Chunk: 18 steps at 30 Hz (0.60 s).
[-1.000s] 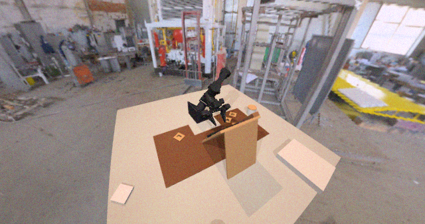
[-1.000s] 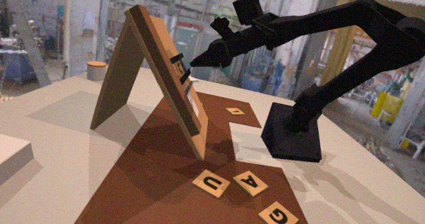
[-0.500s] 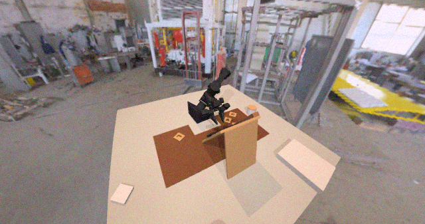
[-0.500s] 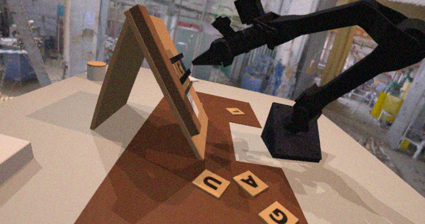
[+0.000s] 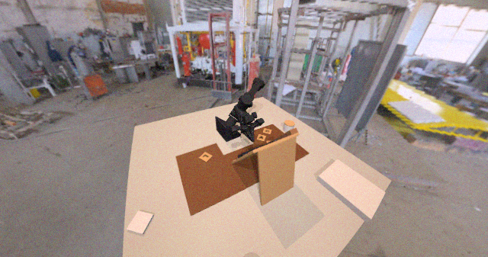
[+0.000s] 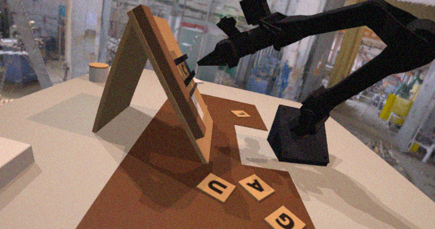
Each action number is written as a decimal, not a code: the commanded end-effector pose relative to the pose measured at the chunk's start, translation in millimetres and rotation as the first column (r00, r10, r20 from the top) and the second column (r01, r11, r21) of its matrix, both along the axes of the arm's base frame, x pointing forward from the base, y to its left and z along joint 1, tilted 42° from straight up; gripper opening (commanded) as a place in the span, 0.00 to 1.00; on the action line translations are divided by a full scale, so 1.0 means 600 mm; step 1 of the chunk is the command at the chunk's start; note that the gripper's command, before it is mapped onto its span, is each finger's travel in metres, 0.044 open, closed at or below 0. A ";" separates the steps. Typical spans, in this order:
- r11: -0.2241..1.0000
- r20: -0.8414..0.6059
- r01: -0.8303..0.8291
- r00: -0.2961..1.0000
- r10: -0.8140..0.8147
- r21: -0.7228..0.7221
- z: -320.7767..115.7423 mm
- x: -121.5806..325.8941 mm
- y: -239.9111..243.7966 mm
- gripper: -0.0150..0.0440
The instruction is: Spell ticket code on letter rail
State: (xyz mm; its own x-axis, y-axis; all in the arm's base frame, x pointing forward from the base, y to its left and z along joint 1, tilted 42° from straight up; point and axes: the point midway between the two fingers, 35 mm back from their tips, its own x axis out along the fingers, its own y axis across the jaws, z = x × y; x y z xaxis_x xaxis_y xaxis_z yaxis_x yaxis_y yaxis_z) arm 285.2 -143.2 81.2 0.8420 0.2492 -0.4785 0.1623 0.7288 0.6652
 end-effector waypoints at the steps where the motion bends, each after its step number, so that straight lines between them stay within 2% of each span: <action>1: 1.000 0.000 0.000 1.000 0.000 0.000 0.000 0.000 0.000 0.25; 9: 0.997 -0.140 -0.070 0.988 0.066 -0.025 -0.019 0.017 -0.026 0.25; 18: 0.962 -0.355 -0.261 0.895 0.271 0.077 -0.034 0.036 -0.053 0.25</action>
State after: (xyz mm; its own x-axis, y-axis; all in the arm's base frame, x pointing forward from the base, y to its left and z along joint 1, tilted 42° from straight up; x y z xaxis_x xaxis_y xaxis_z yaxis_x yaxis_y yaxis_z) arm 301.9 -168.6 63.9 0.6465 0.3651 -0.6698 0.2136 0.7563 0.6184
